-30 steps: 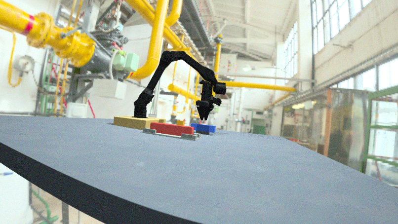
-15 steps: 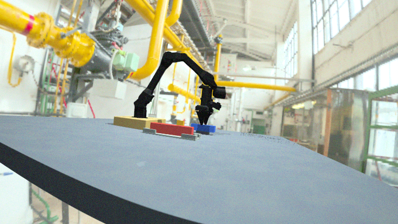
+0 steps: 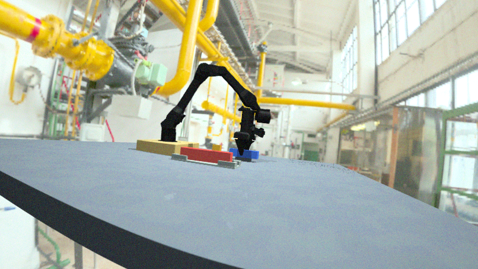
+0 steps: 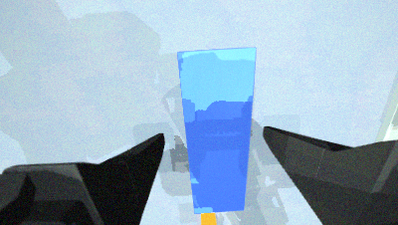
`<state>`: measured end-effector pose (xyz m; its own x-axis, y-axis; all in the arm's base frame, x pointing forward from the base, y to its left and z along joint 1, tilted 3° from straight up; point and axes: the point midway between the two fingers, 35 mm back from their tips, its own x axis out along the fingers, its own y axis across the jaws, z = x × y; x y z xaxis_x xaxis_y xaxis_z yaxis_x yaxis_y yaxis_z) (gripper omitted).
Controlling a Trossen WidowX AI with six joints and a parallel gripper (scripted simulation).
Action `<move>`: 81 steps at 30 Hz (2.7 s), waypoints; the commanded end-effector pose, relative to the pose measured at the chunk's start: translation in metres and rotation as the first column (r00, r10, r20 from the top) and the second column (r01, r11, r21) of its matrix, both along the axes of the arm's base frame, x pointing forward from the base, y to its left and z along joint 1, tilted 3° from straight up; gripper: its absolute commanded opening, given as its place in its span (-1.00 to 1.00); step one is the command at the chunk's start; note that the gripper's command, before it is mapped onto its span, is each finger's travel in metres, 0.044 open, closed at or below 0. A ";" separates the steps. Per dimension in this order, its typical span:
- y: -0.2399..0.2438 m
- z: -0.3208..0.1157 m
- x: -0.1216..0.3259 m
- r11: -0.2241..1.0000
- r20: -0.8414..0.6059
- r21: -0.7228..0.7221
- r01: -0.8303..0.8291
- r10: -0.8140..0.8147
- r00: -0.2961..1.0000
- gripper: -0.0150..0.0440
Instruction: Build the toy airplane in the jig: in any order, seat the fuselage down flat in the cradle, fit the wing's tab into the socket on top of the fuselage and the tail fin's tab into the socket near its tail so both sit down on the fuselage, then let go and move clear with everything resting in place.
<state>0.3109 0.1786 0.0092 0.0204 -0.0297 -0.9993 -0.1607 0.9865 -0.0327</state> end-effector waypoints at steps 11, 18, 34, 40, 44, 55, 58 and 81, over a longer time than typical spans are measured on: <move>0.000 -0.002 0.000 1.000 0.002 0.000 -0.002 0.002 1.000 0.15; 0.000 -0.002 0.000 1.000 0.002 0.001 -0.002 0.002 1.000 -0.14; 0.004 0.040 0.004 1.000 -0.002 0.010 -0.001 0.001 1.000 -0.49; 0.005 0.059 0.004 1.000 -0.001 0.008 -0.002 0.002 1.000 -0.49; 0.005 0.072 0.004 1.000 0.000 0.007 -0.002 0.002 1.000 -0.49; 0.005 0.107 0.001 1.000 0.001 0.003 -0.002 0.002 1.000 -0.49; 0.004 0.117 -0.001 1.000 0.002 0.002 -0.002 0.002 1.000 -0.49; -0.051 0.118 0.015 0.956 0.012 0.006 0.293 -0.293 0.956 -0.49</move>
